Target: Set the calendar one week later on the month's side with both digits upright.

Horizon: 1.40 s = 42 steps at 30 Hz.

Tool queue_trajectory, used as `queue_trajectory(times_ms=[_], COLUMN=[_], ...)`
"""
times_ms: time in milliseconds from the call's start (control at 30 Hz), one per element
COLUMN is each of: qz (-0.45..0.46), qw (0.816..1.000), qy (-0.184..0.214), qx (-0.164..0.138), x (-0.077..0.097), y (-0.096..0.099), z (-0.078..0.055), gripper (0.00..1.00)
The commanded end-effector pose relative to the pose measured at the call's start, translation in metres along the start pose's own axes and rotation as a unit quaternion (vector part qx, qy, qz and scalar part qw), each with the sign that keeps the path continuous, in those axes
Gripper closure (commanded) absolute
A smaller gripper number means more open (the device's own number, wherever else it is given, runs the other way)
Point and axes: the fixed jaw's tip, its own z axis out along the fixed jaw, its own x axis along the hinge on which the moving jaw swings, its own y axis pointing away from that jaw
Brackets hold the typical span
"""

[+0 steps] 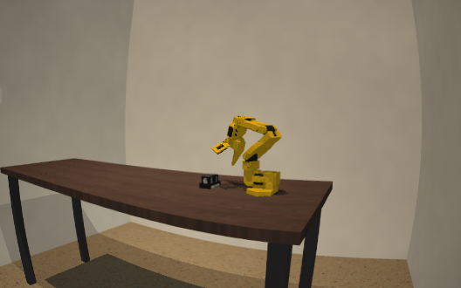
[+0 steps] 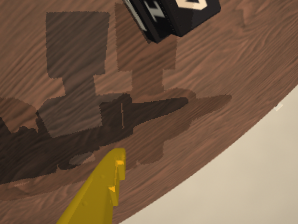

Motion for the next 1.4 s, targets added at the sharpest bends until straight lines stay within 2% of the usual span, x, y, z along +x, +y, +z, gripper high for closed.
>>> queue_trajectory(times_ms=[0,200,267,367,533,767,833,1233,1333,1367], qz=[-0.112,-0.268,-0.268,-0.342,-0.456,-0.591,-0.591,-0.75,-0.776,-0.776], qw=[0.994,0.963,0.963,0.94,0.89,0.806,0.806,0.659,0.627,0.627], qy=[-0.007,-0.015,-0.015,-0.02,-0.028,-0.041,-0.041,-0.06,-0.064,-0.064], qx=[0.011,-0.001,-0.001,-0.006,-0.012,-0.018,-0.018,-0.021,-0.021,-0.021], x=[-0.005,-0.01,-0.01,-0.012,-0.016,-0.022,-0.022,-0.032,-0.034,-0.034], y=[-0.008,-0.007,-0.007,-0.007,-0.008,-0.008,-0.008,-0.007,-0.007,-0.007], z=[-0.003,0.0,0.0,0.002,0.004,0.007,0.007,0.012,0.013,0.013], gripper=[0.36,0.42,0.42,0.45,0.5,0.55,0.55,0.63,0.65,0.65])
